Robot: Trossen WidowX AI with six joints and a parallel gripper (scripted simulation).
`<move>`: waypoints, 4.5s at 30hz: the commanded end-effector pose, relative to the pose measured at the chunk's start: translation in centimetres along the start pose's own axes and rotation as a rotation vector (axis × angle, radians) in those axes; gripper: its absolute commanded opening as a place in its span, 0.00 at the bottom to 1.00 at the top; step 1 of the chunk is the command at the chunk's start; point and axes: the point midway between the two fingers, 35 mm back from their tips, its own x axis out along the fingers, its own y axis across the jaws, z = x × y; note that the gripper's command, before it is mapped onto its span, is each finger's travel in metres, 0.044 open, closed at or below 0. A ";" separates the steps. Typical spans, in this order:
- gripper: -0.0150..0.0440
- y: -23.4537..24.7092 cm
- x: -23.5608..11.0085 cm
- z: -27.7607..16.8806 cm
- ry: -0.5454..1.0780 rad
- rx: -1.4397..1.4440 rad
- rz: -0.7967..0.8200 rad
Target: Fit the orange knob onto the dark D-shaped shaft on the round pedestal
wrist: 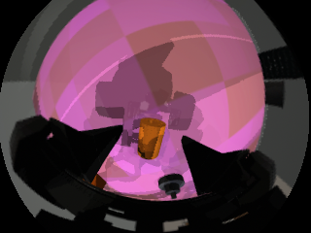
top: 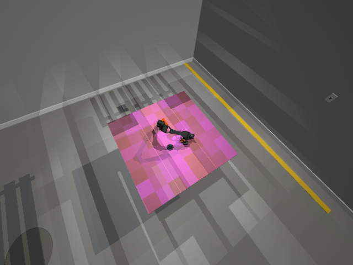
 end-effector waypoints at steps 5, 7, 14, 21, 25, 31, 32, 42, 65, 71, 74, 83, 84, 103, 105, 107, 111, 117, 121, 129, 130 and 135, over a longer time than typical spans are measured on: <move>1.00 0.2 1.8 -0.2 0.011 -0.008 -0.001; 1.00 0.2 2.1 -0.2 0.011 -0.008 -0.001; 0.87 0.2 2.5 -0.2 0.010 -0.008 -0.001; 0.66 0.2 2.5 -0.2 0.010 -0.008 -0.001; 0.66 0.2 2.5 -0.2 0.010 -0.008 -0.001; 0.65 0.2 2.5 -0.2 0.010 -0.008 -0.001; 0.64 0.2 2.5 -0.2 0.010 -0.008 -0.001; 0.56 0.2 2.5 -0.2 0.010 -0.008 -0.001; 0.56 0.2 1.2 -2.1 -0.351 -0.005 0.003; 0.56 0.2 1.0 -2.7 -0.447 -0.006 0.004; 0.56 0.2 0.9 -2.9 -0.493 -0.006 0.004; 0.56 0.2 0.7 -3.8 -0.632 -0.007 0.005; 0.56 0.2 0.7 -3.9 -0.647 -0.007 0.005; 0.56 0.2 0.8 -5.8 -0.926 -0.009 0.007; 0.56 0.2 0.9 -6.0 -0.954 -0.010 0.007; 0.56 0.2 0.9 -6.2 -0.982 -0.010 0.007; 0.56 0.3 1.0 -6.5 -1.038 -0.010 0.008; 0.56 0.3 1.2 -7.1 -1.125 -0.011 0.009; 0.56 0.3 1.4 -7.5 -1.187 -0.011 0.009; 0.56 0.3 1.1 -7.6 -1.123 -0.011 0.009; 0.60 0.3 1.2 -7.4 -1.134 -0.013 0.011; 0.69 0.3 1.2 -7.4 -1.134 -0.013 0.011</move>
